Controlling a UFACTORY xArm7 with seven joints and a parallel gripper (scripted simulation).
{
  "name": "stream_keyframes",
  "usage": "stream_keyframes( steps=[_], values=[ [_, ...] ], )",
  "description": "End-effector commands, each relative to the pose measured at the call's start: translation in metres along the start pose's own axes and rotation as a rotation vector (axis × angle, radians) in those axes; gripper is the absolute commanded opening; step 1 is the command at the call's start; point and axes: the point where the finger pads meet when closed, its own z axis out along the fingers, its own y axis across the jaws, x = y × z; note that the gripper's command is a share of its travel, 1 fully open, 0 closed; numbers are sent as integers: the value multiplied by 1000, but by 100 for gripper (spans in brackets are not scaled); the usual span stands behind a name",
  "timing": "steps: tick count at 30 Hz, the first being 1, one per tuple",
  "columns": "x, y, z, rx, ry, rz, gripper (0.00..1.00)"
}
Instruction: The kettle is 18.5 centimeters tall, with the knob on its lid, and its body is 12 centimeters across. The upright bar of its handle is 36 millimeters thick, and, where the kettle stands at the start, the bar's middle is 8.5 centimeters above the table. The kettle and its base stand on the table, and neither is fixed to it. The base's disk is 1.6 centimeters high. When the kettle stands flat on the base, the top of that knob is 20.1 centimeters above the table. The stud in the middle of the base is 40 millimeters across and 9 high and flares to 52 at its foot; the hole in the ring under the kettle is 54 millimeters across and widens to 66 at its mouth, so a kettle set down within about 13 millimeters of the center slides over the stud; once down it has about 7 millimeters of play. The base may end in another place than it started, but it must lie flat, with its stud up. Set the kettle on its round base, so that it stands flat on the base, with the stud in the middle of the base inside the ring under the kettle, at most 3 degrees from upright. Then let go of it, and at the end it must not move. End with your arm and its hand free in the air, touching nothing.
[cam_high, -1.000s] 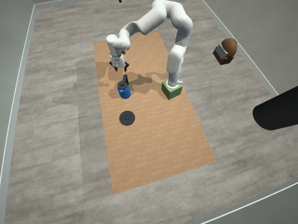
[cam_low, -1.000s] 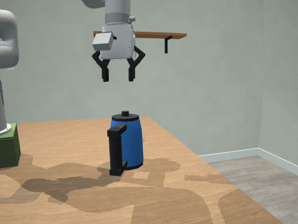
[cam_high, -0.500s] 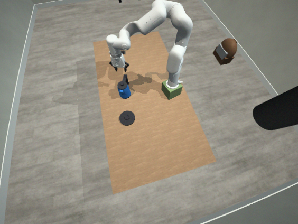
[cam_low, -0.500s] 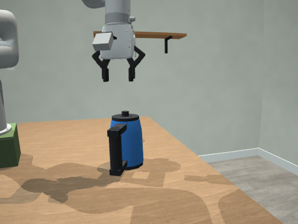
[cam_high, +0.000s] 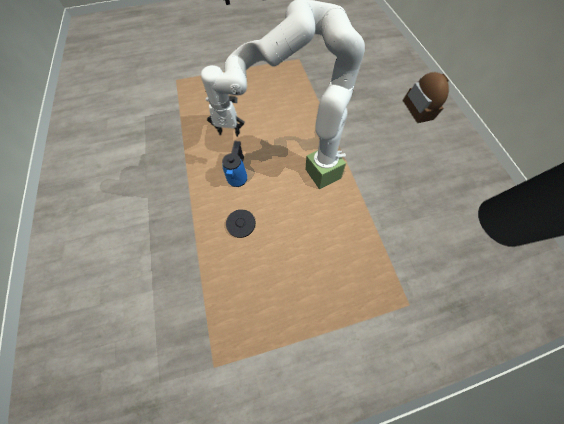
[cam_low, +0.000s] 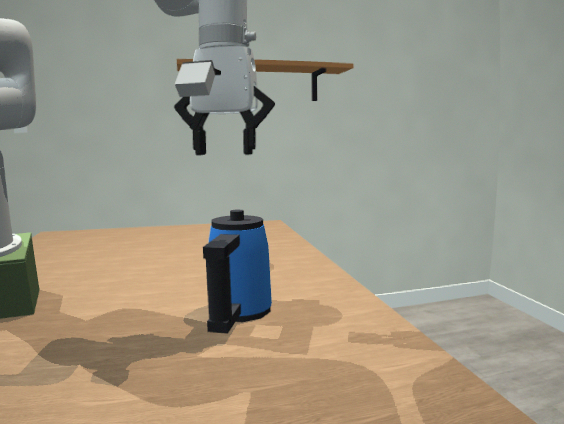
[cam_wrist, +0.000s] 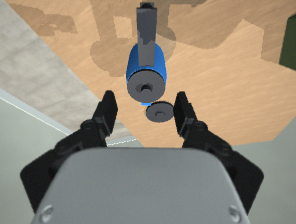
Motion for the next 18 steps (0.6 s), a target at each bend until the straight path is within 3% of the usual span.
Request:
stream_keyframes(
  steps=[1,9,18],
  values=[
    [0,-1,1,4,0,0,81],
    [0,-1,13,4,0,0,81],
    [0,-1,50,4,0,0,81]
  ],
)
